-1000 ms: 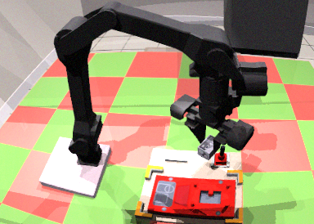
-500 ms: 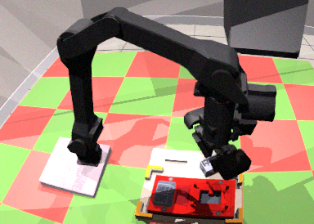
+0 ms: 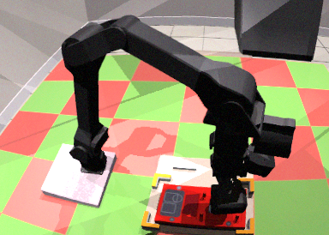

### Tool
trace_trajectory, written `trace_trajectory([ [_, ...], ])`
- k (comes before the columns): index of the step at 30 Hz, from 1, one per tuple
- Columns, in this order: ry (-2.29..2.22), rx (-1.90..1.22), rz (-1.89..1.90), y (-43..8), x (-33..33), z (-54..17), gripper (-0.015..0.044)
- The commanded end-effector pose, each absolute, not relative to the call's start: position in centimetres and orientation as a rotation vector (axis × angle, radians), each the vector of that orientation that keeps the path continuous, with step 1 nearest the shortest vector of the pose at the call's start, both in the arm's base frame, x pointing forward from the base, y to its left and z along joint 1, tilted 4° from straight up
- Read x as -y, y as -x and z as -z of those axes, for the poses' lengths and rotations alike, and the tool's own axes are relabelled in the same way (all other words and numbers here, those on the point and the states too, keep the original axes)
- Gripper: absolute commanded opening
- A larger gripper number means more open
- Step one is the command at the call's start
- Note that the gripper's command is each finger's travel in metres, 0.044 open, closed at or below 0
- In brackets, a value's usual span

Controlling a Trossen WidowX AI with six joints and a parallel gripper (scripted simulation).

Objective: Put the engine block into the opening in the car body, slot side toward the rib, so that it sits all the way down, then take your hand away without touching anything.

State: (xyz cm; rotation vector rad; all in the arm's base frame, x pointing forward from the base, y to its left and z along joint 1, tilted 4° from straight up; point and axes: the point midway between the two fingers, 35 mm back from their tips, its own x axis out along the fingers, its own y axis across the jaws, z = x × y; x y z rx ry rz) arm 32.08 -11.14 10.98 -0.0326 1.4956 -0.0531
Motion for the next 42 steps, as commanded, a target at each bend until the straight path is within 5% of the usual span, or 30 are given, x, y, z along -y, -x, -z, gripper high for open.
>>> trace_trajectory([
  [1, -0.058, -1.491, 0.134, -31.99, 12.21, -10.60, 0.0000],
  [8, -0.078, -1.490, 0.153, -31.98, 12.24, -10.60, 0.0158],
  [42, 0.037, -1.497, 0.046, -32.06, 12.22, -10.59, 0.0159],
])
